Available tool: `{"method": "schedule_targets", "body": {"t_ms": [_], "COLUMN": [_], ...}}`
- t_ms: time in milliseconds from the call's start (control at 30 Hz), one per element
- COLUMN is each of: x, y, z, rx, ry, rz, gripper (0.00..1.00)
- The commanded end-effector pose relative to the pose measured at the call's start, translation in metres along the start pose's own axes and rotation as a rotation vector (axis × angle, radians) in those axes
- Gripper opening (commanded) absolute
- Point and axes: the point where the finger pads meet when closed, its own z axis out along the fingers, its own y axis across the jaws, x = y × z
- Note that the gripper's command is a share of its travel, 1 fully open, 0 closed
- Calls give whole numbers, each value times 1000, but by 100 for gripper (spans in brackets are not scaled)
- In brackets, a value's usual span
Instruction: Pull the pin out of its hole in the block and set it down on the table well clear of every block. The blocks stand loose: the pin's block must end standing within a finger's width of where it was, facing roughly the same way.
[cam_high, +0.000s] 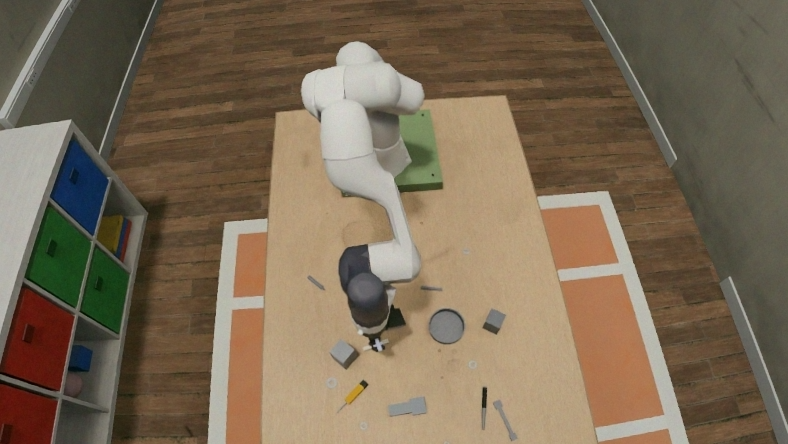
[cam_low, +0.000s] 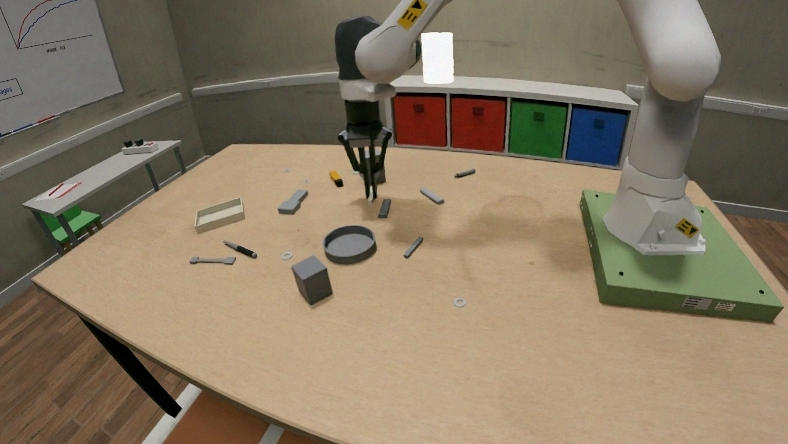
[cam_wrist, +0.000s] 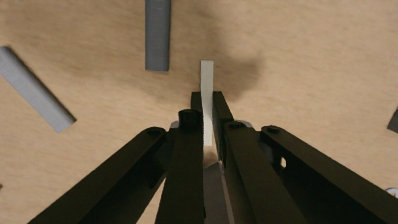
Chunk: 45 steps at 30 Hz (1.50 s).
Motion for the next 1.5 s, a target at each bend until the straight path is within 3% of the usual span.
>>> {"method": "schedule_targets", "body": {"t_ms": [0,1467], "x": [-1,4], "y": [0,-2], "z": [0,-3], "rx": [-2,-3], "ry": [0,2], "rz": [14,-13], "gripper": [10,10]}}
